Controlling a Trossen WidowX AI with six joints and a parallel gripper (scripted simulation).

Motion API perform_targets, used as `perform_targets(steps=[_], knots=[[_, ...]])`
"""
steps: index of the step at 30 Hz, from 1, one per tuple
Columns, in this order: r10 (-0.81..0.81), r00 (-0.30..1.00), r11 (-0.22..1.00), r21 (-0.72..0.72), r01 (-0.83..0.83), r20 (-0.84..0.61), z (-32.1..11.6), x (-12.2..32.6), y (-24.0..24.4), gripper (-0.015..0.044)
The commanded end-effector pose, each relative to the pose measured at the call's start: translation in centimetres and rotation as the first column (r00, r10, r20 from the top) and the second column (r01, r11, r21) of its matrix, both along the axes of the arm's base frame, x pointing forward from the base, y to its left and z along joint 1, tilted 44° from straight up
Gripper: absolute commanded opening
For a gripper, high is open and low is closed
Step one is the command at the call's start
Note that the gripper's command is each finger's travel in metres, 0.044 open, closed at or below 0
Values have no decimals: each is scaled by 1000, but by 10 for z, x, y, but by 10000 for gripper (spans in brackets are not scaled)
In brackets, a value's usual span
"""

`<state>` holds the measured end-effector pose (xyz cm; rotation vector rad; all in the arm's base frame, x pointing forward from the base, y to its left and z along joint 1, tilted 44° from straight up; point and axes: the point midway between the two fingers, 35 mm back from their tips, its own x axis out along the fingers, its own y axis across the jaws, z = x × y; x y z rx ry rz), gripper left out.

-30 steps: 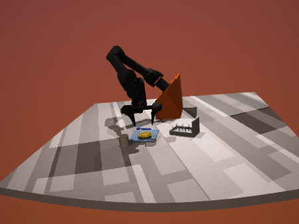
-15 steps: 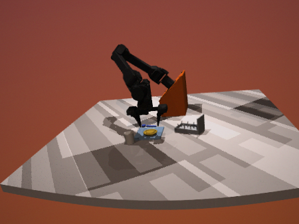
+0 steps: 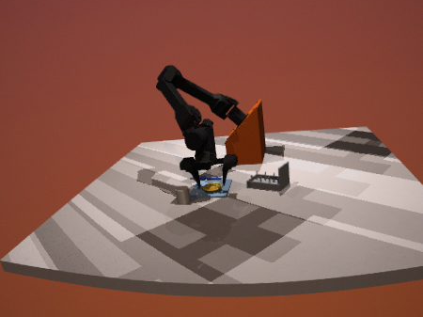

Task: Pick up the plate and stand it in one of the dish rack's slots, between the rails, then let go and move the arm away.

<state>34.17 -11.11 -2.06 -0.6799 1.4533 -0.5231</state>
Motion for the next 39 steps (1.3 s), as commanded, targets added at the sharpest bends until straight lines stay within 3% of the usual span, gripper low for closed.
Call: perform_targets(steps=[1, 16, 28, 39], knots=[[4, 1000, 1000, -2, -4, -12, -7, -3, -5, 400], [4, 1000, 1000, -3, -4, -12, -12, -3, -11, 372], [4, 1000, 1000, -3, -4, -12, -12, -3, -11, 292], [6, 1000, 1000, 12, -6, -11, 19, 5, 26, 3]])
